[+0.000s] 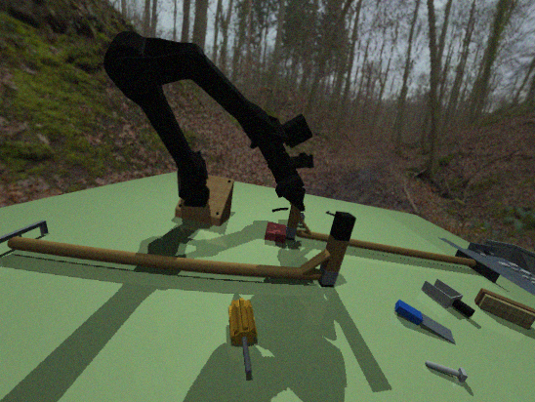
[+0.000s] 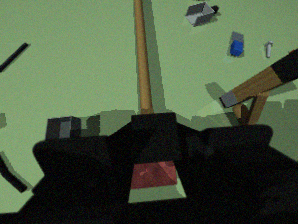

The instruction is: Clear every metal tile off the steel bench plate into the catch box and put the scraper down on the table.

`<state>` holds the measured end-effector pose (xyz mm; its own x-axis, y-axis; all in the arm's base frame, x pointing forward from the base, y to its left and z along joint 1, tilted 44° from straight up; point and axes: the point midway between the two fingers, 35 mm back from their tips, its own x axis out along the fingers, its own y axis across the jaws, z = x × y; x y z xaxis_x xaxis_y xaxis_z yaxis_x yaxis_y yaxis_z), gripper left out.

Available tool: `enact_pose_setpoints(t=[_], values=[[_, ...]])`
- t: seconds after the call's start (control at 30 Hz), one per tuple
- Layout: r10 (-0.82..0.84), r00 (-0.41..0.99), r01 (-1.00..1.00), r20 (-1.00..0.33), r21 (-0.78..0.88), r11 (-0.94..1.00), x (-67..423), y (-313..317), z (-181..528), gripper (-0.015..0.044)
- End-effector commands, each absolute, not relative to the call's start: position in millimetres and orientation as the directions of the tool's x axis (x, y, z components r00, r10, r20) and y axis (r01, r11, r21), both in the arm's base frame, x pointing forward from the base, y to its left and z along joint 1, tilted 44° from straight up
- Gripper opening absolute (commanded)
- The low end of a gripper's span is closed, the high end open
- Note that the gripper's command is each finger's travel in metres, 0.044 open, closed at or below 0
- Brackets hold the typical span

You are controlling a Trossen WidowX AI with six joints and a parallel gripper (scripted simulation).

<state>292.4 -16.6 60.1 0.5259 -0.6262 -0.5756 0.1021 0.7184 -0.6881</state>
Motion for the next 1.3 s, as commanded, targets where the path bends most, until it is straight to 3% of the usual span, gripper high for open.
enact_pose_setpoints(t=[0.0,1.27], values=[[-0.626,0.53,0.108,-0.572,-0.687,0.719,295,-17,63,0.0],[-0.625,0.531,0.111,-0.572,-0.685,0.72,350,-25,71,0.0]])
